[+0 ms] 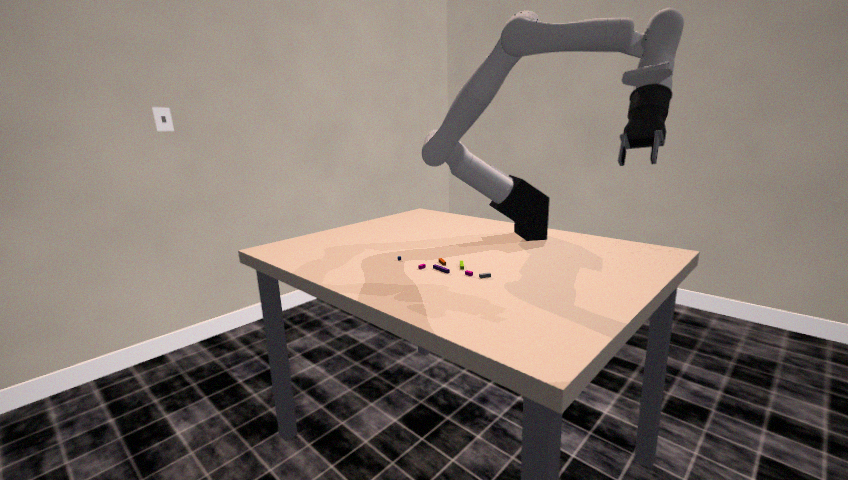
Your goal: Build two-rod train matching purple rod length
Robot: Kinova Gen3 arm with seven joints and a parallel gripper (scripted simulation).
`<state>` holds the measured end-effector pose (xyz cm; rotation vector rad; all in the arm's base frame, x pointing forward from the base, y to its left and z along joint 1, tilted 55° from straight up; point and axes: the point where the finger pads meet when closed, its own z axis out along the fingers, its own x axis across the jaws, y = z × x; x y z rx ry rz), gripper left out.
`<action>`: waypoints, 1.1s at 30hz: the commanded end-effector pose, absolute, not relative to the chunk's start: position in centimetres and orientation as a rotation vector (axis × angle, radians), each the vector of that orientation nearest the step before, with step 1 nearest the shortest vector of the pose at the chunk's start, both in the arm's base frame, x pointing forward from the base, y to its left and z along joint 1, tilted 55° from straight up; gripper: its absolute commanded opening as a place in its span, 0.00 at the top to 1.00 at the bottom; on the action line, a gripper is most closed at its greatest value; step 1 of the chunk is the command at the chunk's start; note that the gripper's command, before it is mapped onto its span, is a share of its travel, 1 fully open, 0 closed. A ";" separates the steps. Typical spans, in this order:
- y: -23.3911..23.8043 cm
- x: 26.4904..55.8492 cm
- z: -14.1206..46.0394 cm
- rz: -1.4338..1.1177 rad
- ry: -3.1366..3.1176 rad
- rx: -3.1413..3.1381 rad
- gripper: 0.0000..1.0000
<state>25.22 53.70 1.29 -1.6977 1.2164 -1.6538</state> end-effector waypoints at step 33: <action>50.9 27.1 1.4 -1.653 1.292 -1.713 0.00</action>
